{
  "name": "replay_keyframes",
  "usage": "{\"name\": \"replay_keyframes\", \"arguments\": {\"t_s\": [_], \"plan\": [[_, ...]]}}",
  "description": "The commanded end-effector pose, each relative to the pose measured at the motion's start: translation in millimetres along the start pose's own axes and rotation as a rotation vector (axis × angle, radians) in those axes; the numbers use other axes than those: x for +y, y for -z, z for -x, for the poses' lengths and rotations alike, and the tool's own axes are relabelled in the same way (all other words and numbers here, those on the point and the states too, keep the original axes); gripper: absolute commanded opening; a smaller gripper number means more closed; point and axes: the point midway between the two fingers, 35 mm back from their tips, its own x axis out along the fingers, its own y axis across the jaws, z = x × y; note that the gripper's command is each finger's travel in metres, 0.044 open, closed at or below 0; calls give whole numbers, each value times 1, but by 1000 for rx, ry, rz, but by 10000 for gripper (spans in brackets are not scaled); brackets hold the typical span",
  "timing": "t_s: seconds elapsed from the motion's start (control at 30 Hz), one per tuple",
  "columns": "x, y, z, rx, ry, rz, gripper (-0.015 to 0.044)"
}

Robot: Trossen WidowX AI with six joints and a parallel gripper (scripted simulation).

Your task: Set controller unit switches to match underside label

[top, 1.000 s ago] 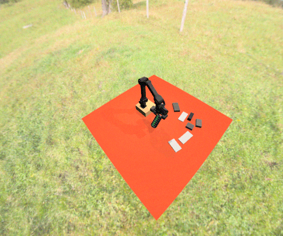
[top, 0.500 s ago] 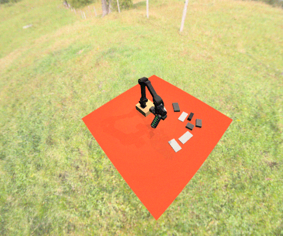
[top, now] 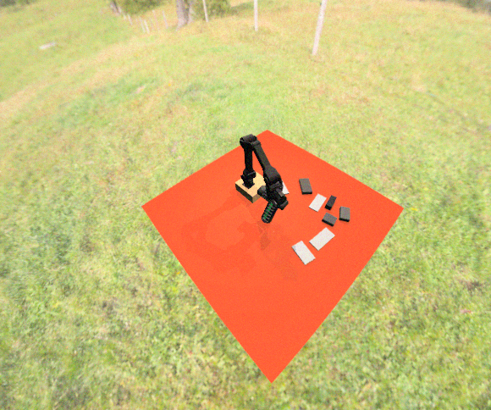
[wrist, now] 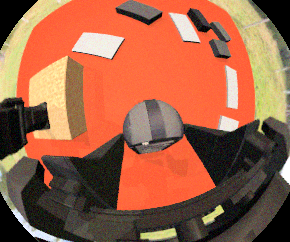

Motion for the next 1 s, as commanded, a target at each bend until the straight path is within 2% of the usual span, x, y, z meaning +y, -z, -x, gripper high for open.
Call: {"name": "replay_keyframes", "arguments": {"t_s": [0.0,0.97], "plan": [[0,8,1,4,-1,-4,338],[0,32,10,-58,-1,-4,338]]}}
